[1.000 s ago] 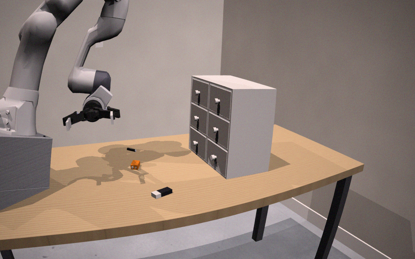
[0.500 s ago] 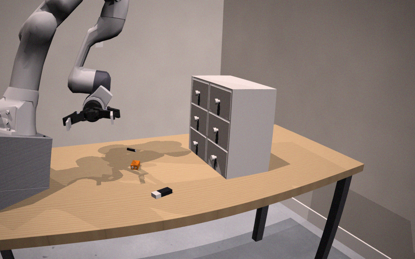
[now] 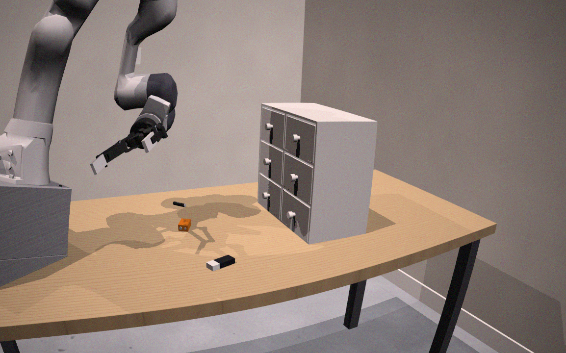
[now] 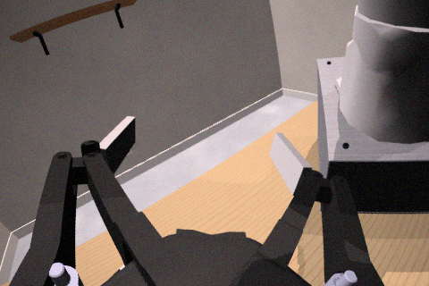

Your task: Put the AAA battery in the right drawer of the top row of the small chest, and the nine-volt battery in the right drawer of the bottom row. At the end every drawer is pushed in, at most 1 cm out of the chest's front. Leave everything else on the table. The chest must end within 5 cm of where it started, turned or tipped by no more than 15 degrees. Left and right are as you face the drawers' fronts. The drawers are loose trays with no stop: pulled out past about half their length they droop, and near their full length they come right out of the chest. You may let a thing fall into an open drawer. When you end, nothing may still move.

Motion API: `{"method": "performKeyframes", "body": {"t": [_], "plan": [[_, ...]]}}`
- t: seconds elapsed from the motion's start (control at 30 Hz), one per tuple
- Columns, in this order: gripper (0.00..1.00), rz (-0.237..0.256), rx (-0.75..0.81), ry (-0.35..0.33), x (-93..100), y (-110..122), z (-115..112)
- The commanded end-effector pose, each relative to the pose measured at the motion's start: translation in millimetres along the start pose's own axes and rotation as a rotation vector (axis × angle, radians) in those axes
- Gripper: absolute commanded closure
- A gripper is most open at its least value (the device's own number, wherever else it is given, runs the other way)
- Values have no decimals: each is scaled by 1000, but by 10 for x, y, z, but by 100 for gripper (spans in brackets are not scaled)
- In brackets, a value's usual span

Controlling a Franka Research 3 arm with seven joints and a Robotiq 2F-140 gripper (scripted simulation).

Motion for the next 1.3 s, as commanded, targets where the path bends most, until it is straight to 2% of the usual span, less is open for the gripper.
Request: {"method": "performKeyframes", "body": {"t": [0.0,0.03,0.1,0.13,0.23,0.27,0.33,0.37,0.47,0.5,0.57,0.67,0.7,0.73,0.83,0.87,0.93,0.97,1.0,1.03,1.07,1.1,1.13,1.17,1.23,1.27], "plan": [[0,-167,-215,-61,104,55,-22],[0,-204,-259,-74,102,49,-17],[0,-204,-259,-74,102,49,-17],[0,-301,-362,-104,181,-1,-2],[0,-391,-483,-134,174,-14,10],[0,-440,-515,-146,274,-84,19],[0,-502,-603,-164,268,-91,29],[0,-550,-634,-178,384,-193,43],[0,-634,-751,-198,375,-200,56],[0,-692,-791,-216,497,-336,83],[0,-753,-875,-228,490,-338,93],[0,-760,-885,-229,489,-339,94],[0,-866,-991,-255,606,-505,145],[0,-905,-1012,-269,726,-693,207],[0,-1006,-1139,-283,713,-691,221],[0,-1055,-1169,-302,819,-892,304],[0,-1123,-1253,-306,810,-889,313],[0,-1127,-1257,-306,810,-889,313],[0,-1200,-1316,-328,897,-1090,418],[0,-1231,-1353,-328,893,-1088,421],[0,-1239,-1363,-327,892,-1087,422],[0,-1308,-1415,-347,963,-1280,538],[0,-1340,-1452,-346,959,-1277,541],[0,-1386,-1480,-364,1015,-1455,660],[0,-1386,-1480,-364,1015,-1455,660],[0,-1489,-1571,-379,1049,-1604,781]]}}
Point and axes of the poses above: the point where the finger pads meet when closed, its own x axis back along the fingers, its own y axis across the jaws, z = x × y, the point moved 2 cm from there along x, back along the fingers, and after that the axes turned 10 degrees about x, right-handed, at the moved point
